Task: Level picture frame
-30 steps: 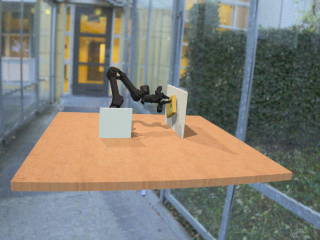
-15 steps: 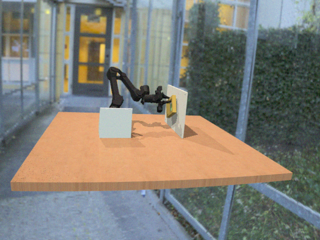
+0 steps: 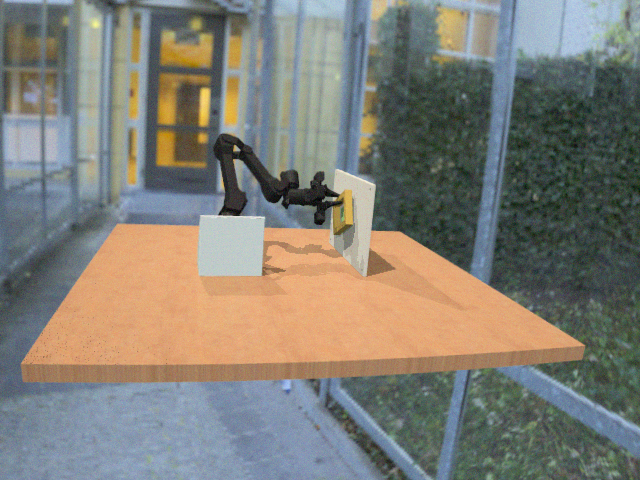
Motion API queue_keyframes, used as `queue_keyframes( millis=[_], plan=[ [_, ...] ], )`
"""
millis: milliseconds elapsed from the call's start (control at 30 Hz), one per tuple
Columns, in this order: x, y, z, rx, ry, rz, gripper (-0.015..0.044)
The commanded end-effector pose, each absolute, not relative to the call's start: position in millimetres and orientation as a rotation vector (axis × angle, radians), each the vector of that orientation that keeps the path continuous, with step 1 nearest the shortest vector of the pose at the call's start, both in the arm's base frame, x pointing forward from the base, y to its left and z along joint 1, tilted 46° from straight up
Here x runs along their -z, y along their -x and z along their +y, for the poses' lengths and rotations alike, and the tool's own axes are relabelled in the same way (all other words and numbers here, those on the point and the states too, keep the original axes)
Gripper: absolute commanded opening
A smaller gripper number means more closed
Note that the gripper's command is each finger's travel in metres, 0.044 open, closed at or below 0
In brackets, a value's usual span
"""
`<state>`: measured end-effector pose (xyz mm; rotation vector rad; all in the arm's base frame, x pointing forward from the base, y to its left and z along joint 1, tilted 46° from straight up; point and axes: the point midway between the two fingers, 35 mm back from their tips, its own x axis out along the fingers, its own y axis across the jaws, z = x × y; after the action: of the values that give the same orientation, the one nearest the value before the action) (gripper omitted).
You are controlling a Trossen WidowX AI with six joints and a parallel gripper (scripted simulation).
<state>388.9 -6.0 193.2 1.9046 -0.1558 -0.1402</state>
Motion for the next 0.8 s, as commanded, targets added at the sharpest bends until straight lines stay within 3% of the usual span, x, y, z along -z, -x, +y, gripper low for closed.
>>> queue_keyframes(
  millis=[0, 767],
  plan=[
    [-194.4, -388.6, -10.1, 0.141, -1.901, -0.170, 0.0000],
    [-193.0, -387.8, -13.9, 0.141, -1.901, -0.170, 0.0000]
  ],
)
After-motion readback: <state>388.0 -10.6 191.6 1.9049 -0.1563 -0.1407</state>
